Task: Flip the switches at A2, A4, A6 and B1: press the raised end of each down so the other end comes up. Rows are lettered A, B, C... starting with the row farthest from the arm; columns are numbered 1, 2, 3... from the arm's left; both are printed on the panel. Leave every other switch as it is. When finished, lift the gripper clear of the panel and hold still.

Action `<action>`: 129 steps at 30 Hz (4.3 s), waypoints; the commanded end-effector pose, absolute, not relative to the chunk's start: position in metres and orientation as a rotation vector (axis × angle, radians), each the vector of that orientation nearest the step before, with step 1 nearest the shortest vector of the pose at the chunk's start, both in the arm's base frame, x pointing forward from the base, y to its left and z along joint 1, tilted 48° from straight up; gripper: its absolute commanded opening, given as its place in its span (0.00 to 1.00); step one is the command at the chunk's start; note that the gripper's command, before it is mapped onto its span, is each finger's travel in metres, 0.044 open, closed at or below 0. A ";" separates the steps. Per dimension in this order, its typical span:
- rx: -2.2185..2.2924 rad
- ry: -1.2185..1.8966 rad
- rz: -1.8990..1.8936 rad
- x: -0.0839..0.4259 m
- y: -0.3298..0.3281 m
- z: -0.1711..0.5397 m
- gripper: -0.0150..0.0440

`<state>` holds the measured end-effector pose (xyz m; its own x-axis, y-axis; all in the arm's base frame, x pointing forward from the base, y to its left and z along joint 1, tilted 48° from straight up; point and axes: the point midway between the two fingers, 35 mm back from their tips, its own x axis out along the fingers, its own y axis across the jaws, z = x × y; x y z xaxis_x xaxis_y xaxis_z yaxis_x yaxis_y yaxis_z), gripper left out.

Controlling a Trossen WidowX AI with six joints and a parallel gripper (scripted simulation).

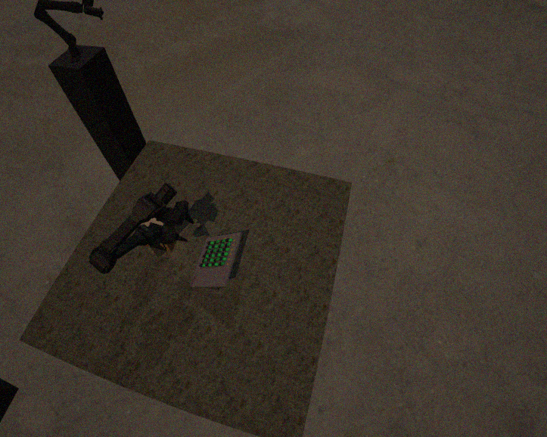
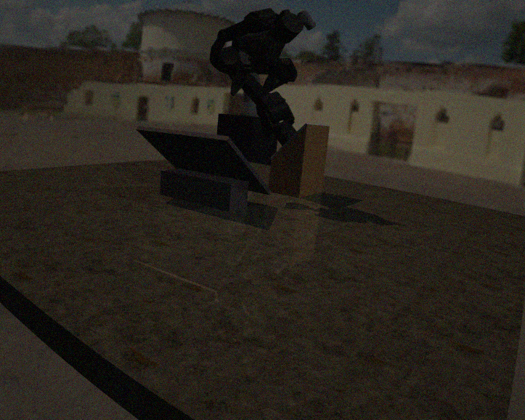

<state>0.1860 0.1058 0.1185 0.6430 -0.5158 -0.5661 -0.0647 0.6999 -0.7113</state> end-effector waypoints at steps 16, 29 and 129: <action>-0.796 0.872 -0.316 0.296 0.097 0.061 0.25; -0.793 0.895 -0.328 0.319 0.078 0.043 0.25; -0.798 0.873 -0.316 0.285 0.056 0.089 0.25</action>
